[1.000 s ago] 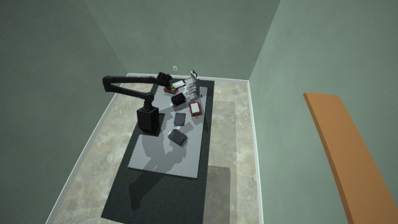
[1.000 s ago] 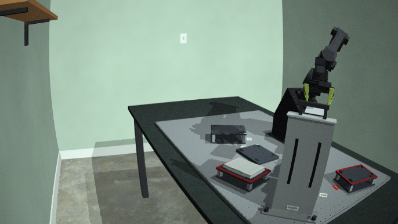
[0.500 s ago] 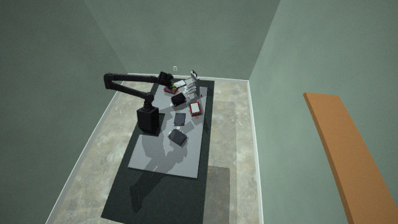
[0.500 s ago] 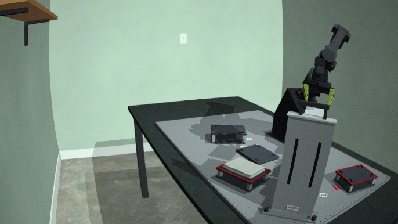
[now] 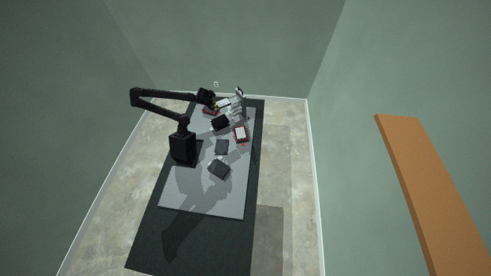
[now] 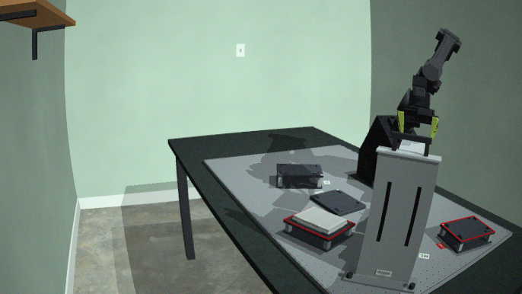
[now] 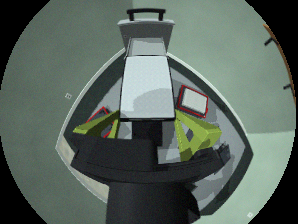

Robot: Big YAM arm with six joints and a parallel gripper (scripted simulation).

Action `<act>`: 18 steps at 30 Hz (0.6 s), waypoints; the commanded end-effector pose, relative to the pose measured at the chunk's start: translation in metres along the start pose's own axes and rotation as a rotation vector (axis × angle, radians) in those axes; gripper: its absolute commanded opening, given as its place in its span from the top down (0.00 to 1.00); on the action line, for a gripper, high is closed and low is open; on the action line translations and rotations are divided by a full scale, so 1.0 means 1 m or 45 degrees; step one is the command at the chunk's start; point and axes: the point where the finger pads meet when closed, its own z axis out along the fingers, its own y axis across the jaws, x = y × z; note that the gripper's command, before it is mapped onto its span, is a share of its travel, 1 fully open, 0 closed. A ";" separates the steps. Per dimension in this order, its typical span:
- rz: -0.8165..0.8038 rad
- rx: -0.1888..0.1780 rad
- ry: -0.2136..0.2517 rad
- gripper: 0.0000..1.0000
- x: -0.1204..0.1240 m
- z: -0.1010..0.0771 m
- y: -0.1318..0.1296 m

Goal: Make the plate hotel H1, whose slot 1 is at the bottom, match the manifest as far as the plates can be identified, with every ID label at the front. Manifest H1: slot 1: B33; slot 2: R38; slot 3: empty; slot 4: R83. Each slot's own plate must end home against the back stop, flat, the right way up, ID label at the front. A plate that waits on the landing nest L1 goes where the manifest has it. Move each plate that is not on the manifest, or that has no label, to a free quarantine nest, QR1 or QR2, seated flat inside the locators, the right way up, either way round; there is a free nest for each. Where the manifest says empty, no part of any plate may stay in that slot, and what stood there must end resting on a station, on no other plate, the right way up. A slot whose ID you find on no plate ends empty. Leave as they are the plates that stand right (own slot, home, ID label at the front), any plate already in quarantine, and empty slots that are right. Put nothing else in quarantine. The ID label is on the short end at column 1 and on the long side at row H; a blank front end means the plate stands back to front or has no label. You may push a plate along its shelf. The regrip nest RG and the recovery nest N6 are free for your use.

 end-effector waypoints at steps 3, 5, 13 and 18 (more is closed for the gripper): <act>-0.028 -0.041 -0.102 0.14 -0.044 -0.002 0.019; -0.028 -0.039 -0.103 0.14 -0.045 -0.001 0.018; -0.023 -0.019 -0.070 0.14 -0.035 0.005 0.010; -0.023 -0.019 -0.070 0.14 -0.035 0.004 0.010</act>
